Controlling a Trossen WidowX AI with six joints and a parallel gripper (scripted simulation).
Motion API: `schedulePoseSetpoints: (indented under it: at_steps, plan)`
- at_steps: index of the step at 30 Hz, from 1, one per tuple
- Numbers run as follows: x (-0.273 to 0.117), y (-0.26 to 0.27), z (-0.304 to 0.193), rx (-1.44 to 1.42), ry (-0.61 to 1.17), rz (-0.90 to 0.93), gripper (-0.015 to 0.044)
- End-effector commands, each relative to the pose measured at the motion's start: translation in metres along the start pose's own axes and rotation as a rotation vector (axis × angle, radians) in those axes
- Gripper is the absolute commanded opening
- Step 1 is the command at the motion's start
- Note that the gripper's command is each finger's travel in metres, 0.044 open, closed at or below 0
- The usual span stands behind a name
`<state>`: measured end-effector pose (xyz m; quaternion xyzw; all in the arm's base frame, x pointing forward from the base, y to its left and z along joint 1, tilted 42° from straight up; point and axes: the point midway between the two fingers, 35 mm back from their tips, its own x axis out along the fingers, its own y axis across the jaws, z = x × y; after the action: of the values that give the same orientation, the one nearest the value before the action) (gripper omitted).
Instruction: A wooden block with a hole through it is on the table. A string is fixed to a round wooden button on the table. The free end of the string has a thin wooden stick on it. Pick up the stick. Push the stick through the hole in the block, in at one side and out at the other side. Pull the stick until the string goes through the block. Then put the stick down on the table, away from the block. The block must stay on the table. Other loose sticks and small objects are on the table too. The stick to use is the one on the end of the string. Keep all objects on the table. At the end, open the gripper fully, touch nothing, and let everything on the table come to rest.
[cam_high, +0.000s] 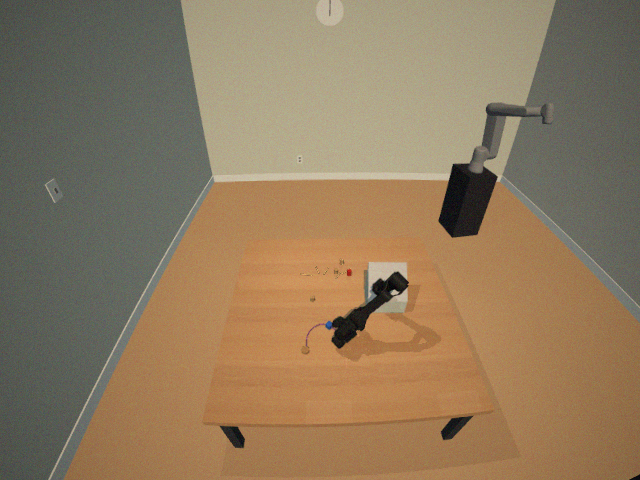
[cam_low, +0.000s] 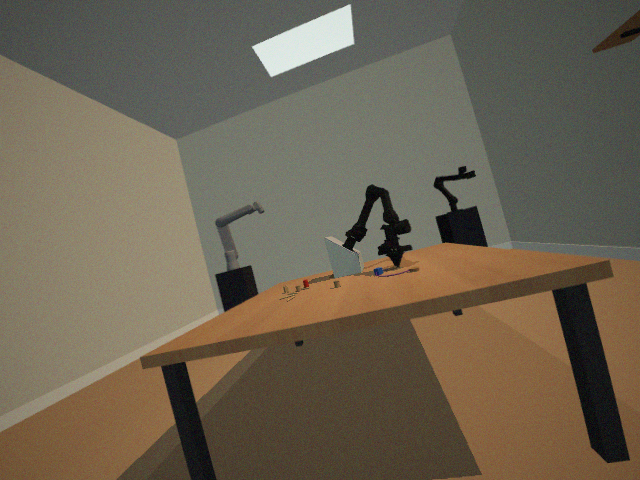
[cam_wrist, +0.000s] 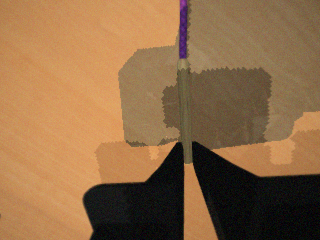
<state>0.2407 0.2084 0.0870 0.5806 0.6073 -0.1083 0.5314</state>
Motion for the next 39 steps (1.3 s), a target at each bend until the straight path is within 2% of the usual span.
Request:
schedulePoseSetpoints:
  at_steps: [1,5,13,18,23,29,32,39]
  plan:
    - [0.002,-0.002,0.0,0.007,-0.003,-0.005,0.0]
    - [0.002,-0.002,0.0,0.007,-0.003,-0.005,0.0]
    - [-0.009,0.001,0.002,0.003,-0.004,0.0,0.021]
    - [-0.077,0.002,0.008,0.001,-0.008,0.005,0.021]
    - [-0.079,0.002,0.008,0.001,-0.008,0.005,0.021]
    - [-0.075,0.004,0.008,0.001,-0.01,0.014,0.0368]
    - [-0.095,0.004,0.011,0.0,-0.011,0.011,0.044]
    - [-0.101,0.003,0.012,0.004,-0.012,0.008,0.044]
